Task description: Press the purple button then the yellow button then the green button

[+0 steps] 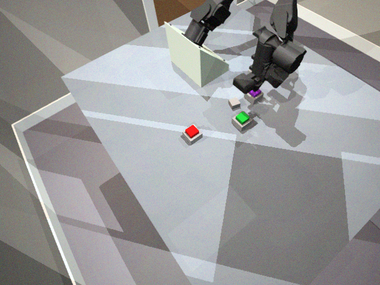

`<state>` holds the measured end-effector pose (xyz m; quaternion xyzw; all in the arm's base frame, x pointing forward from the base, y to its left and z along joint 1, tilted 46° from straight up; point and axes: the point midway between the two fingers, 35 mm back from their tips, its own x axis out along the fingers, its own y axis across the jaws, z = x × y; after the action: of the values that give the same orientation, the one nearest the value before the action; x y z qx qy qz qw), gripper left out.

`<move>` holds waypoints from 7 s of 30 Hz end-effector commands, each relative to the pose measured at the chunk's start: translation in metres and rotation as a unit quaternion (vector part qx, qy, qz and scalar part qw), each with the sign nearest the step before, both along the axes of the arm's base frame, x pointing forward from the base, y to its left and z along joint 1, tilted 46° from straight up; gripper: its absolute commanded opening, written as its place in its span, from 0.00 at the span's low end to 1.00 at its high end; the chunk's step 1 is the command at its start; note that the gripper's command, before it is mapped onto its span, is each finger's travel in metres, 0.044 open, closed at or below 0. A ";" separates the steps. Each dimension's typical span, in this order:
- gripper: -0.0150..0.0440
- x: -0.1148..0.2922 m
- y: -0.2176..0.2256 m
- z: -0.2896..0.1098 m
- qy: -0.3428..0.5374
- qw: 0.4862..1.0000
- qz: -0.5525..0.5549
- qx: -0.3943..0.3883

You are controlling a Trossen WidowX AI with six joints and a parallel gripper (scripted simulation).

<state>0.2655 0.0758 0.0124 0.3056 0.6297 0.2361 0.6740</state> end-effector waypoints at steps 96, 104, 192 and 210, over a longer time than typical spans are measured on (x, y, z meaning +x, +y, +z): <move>0.29 -0.067 0.075 0.059 0.005 1.000 -0.002 0.007; 0.29 -0.067 0.075 0.059 0.005 1.000 -0.002 0.007; 0.29 0.047 -0.080 -0.083 0.001 1.000 -0.002 0.001; 0.29 0.044 -0.105 -0.060 0.001 1.000 -0.002 0.000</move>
<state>0.3071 -0.0177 -0.0575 0.3121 0.6350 0.2356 0.6662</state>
